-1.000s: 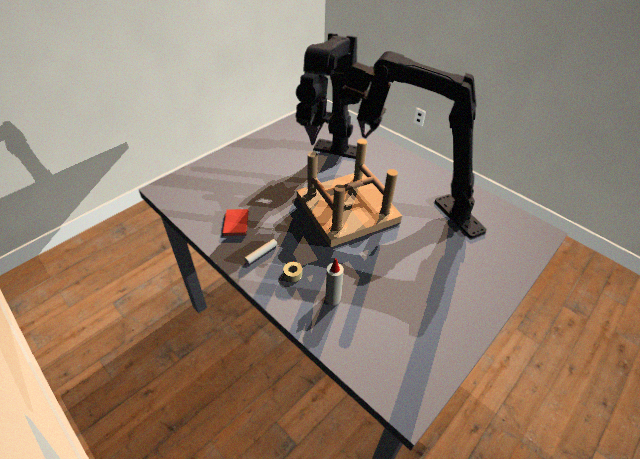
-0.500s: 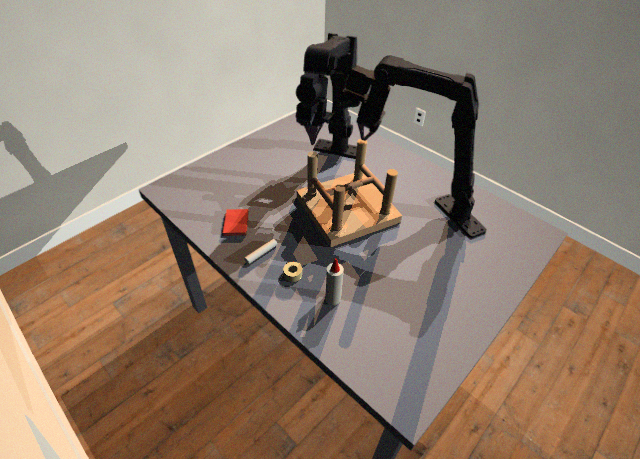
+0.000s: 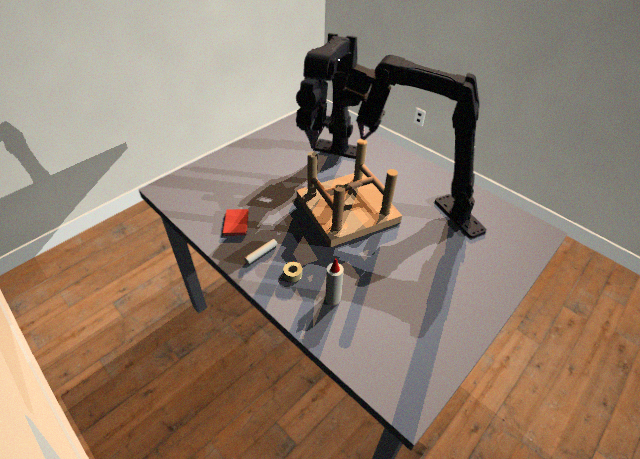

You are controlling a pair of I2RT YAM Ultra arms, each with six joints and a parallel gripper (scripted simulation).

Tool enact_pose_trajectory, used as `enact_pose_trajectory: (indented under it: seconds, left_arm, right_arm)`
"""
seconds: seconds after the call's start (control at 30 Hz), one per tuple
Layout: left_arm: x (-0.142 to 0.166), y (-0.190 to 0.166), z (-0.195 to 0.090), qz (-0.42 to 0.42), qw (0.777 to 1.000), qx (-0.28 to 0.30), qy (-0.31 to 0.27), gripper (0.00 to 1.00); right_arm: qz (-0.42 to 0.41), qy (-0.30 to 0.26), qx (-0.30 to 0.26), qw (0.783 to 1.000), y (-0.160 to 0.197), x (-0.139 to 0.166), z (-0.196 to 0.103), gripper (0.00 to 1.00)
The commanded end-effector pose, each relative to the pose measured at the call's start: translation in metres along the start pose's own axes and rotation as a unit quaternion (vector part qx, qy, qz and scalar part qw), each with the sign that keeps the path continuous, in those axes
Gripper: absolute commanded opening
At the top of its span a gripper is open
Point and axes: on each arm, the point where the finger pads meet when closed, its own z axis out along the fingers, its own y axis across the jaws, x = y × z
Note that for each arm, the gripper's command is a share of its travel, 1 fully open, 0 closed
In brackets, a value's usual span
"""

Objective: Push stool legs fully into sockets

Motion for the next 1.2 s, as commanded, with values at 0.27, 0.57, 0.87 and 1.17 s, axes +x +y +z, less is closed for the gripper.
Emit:
enact_pose_trajectory:
  seconds: [0.27,0.57,0.87,1.17]
  left_arm:
    - [-0.004,0.005,-0.013,-0.003,1.0,-0.004,-0.029,0.0]
    - [0.008,0.0,0.011,0.0,1.0,0.0,0.025,0.0]
    - [0.006,-0.002,-0.007,0.002,1.0,0.006,0.008,0.0]
    - [0.007,-0.002,-0.01,0.004,1.0,0.002,0.028,0.0]
  right_arm:
    - [0.003,-0.018,-0.001,1.0,-0.003,0.001,0.011,0.0]
    - [0.003,-0.033,-0.001,0.999,-0.003,-0.005,0.003,0.0]
    - [0.003,-0.021,-0.001,1.0,-0.003,-0.002,0.007,0.0]
    - [0.003,-0.021,-0.001,1.0,-0.003,-0.002,0.007,0.0]
